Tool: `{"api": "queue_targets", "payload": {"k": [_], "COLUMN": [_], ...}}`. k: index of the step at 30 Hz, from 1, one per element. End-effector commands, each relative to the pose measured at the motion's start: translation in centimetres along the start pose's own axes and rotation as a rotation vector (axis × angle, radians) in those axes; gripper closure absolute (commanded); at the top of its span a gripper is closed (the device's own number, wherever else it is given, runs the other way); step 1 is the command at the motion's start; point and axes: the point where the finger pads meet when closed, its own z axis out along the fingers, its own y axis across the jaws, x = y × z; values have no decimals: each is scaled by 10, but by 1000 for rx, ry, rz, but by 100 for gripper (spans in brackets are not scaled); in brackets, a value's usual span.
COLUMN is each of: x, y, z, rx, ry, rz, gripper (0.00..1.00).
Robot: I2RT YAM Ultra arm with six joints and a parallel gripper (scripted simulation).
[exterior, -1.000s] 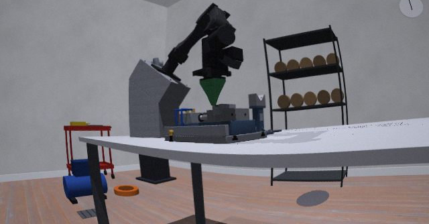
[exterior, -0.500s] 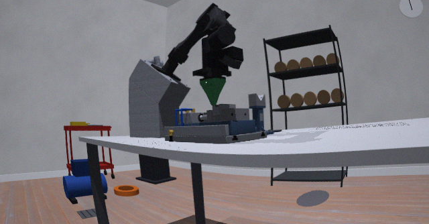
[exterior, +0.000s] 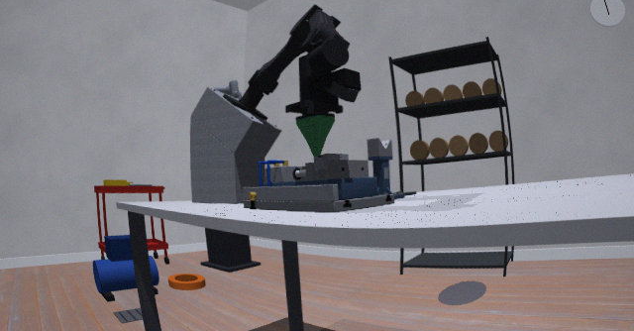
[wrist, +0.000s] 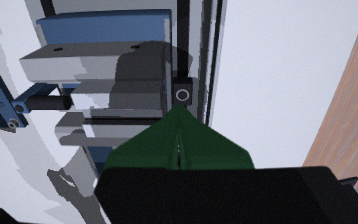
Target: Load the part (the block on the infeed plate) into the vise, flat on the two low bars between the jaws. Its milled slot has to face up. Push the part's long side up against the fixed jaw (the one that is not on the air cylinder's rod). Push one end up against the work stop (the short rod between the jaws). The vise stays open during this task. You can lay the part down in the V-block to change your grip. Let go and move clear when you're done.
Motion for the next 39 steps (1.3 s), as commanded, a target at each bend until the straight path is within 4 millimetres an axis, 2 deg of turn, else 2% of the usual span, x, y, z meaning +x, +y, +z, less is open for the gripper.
{"api": "queue_targets", "payload": {"k": [1, 12, 15, 39], "x": [-11, -8, -15, -12], "y": [-6, -5, -4, -5], "z": [-7, 0, -9, -5], "rx": [17, 11, 18, 15], "ry": [-34, -22, -41, -32], "rz": [-2, 1, -7, -3], "gripper": [100, 100, 100, 100]}}
